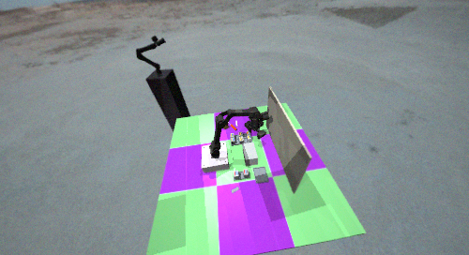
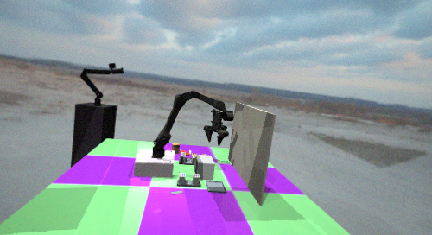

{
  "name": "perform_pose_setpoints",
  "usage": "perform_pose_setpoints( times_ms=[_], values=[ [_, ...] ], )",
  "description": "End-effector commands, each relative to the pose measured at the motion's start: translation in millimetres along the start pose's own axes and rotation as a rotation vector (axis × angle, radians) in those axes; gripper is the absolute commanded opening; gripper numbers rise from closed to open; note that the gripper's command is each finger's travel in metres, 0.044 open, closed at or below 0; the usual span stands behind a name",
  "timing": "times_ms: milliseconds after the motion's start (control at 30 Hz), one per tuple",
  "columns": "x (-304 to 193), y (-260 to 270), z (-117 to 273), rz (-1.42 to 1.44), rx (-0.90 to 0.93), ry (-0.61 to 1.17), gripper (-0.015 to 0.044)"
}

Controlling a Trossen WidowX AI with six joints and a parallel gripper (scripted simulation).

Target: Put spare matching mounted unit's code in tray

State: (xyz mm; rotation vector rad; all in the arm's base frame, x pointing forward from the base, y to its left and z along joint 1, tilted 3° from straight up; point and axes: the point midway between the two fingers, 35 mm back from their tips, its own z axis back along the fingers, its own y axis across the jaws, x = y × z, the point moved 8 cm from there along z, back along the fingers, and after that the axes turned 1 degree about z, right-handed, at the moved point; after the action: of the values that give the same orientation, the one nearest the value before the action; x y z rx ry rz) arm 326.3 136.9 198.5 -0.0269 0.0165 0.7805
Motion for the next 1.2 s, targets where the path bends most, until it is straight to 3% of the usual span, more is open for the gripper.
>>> perform_pose_setpoints(
  times_ms=[0, 167, 233, 533, 733, 1167],
  values=[
    [-1.8, 67.8, -15.9, 0.455, 0.007, -0.006, 0.0440],
    [-21.4, 136.6, -37.8, 0.977, 0.012, -0.007, 0.0440],
    [-26.1, 146.7, -41.5, 1.061, 0.013, -0.007, 0.0440],
    [-26.3, 147.2, -41.7, 1.065, 0.013, -0.007, 0.0440],
    [-28.5, 144.5, -79.3, 1.065, 0.013, -0.007, 0.0300],
    [-28.4, 144.4, -85.9, 1.065, 0.013, -0.007, 0.0300]
  ],
)
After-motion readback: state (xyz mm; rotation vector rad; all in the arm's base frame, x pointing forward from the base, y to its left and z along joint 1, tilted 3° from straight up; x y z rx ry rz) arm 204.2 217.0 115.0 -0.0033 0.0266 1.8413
